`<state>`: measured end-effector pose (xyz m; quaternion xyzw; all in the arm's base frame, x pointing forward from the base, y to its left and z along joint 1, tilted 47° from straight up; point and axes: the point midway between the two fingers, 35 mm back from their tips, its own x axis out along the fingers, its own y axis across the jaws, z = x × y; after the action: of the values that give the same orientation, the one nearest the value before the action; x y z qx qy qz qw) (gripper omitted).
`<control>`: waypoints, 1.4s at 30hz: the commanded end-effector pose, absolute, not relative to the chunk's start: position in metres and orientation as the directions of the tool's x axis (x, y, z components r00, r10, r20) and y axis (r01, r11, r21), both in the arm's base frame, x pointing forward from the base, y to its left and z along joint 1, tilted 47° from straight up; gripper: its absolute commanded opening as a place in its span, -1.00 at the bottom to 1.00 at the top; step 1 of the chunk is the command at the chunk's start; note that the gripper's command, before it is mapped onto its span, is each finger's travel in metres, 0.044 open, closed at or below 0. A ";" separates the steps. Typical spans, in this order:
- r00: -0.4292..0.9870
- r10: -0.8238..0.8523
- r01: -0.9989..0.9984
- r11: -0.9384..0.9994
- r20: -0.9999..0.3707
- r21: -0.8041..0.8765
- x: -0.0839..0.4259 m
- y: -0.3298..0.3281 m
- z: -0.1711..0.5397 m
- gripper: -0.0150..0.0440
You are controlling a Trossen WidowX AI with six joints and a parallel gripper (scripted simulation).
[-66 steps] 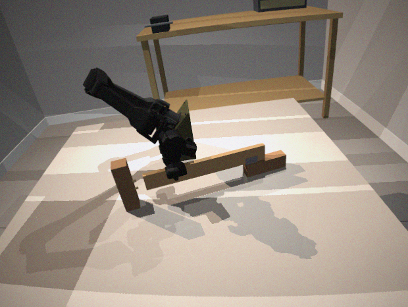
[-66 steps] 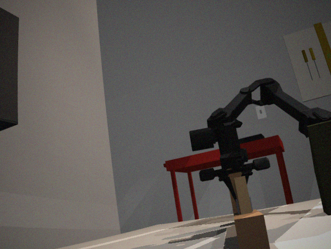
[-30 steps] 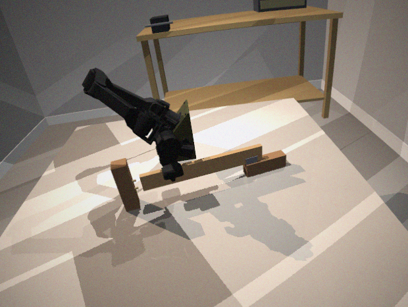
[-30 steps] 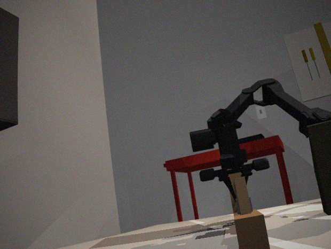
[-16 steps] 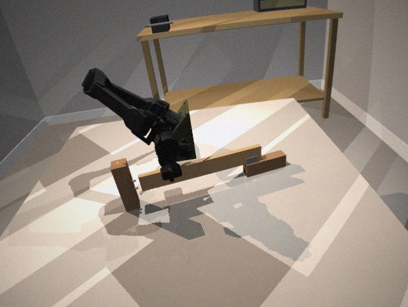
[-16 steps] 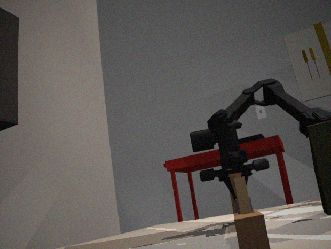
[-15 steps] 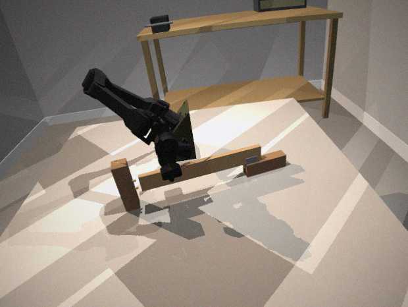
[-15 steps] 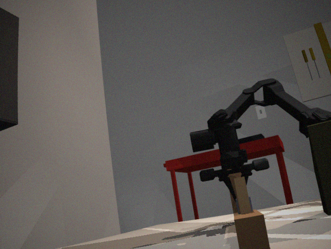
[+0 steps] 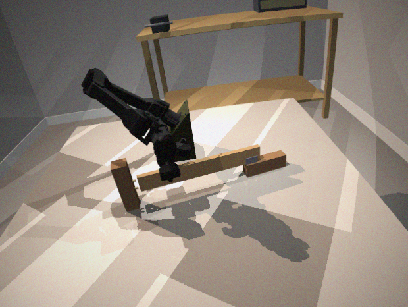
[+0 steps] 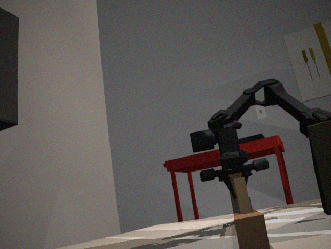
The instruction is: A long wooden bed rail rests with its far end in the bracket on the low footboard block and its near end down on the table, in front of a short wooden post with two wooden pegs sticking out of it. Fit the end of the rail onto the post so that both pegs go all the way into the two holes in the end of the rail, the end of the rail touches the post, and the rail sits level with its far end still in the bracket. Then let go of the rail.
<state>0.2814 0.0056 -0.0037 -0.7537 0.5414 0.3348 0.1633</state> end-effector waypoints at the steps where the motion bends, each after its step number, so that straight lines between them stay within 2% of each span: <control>1: 0.195 -0.705 -0.924 -0.366 -0.682 0.114 0.283 0.006 -0.001 -0.49; 42: 0.195 -0.705 -0.924 -0.366 -0.682 0.114 0.287 -0.001 0.008 -0.49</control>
<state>0.2855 -0.0020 0.0054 -0.7537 0.5414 0.3350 0.1632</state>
